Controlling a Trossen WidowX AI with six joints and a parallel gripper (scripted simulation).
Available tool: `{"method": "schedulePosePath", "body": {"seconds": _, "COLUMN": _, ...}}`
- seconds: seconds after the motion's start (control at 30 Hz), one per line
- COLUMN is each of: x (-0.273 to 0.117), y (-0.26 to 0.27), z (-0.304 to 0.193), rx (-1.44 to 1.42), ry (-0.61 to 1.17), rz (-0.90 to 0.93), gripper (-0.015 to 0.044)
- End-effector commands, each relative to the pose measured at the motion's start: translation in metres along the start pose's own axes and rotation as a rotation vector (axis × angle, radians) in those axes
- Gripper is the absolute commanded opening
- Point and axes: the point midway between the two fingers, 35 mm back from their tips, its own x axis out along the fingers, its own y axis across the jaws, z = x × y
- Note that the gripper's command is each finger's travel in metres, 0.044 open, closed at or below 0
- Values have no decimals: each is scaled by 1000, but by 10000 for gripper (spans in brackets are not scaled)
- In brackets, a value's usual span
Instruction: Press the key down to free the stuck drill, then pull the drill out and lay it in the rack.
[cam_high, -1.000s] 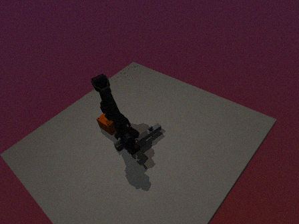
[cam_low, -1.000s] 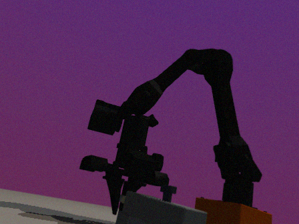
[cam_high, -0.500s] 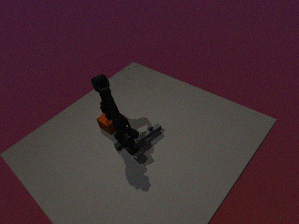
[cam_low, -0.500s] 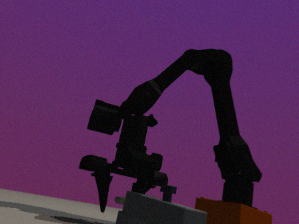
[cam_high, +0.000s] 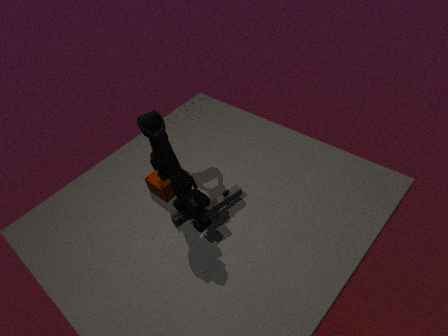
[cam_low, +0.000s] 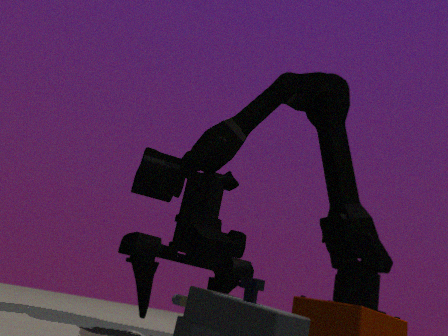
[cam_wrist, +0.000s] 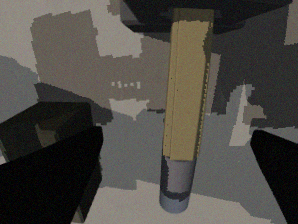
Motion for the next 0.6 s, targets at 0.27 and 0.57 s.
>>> {"method": "schedulePosePath", "body": {"seconds": 0.27, "x": 3, "y": 1, "z": 6, "rx": 4, "ry": -1, "rz": 2, "gripper": 440}}
{"method": "schedulePosePath", "body": {"seconds": 0.57, "x": 3, "y": 0, "z": 7, "rx": 0, "ry": 0, "rz": -2, "gripper": 361}}
